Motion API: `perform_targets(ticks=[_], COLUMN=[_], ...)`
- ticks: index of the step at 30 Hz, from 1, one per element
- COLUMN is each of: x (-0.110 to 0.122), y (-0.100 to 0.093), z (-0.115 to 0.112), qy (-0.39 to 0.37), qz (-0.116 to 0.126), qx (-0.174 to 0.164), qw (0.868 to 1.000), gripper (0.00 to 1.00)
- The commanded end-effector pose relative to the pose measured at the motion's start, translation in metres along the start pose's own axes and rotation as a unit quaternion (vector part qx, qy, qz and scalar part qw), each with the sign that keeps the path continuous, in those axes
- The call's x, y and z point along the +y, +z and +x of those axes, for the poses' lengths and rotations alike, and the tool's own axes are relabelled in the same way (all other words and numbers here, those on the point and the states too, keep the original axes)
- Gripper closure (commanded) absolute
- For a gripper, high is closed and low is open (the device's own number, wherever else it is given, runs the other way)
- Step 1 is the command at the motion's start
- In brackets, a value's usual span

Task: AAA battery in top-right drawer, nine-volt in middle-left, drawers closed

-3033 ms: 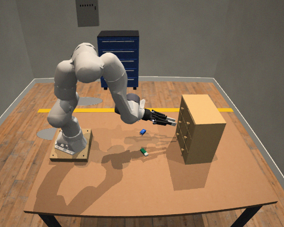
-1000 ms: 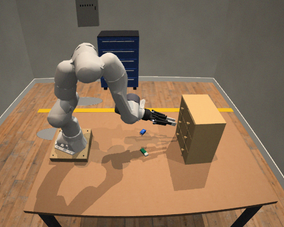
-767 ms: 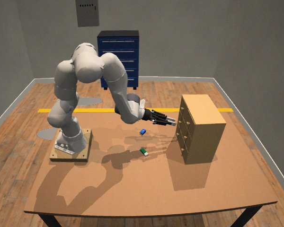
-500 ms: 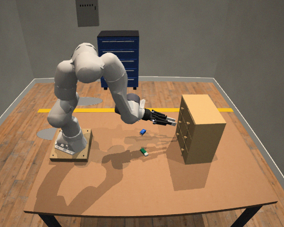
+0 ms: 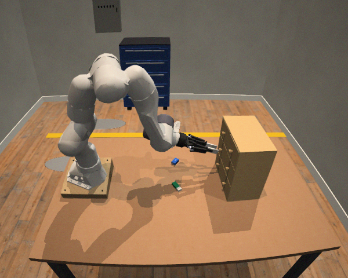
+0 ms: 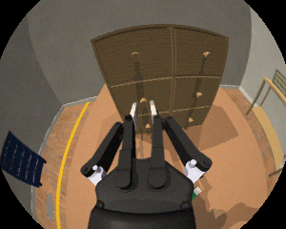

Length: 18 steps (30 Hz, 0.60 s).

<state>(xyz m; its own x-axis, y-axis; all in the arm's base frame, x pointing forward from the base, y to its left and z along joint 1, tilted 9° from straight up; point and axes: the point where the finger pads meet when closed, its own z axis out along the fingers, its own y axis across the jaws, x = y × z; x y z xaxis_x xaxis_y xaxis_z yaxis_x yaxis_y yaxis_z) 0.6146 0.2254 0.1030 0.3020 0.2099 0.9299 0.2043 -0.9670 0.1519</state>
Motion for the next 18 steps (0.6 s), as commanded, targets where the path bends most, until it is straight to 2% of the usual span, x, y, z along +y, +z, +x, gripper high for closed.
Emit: perform_targets(ticks=[1, 18], x=[-0.001, -0.001], y=[0.006, 0.022], z=[0.0, 0.006], qy=[-0.006, -0.006], qz=[0.002, 0.002], qx=[-0.002, -0.002], qw=[1.0, 1.0], gripper=[0.8, 0.8])
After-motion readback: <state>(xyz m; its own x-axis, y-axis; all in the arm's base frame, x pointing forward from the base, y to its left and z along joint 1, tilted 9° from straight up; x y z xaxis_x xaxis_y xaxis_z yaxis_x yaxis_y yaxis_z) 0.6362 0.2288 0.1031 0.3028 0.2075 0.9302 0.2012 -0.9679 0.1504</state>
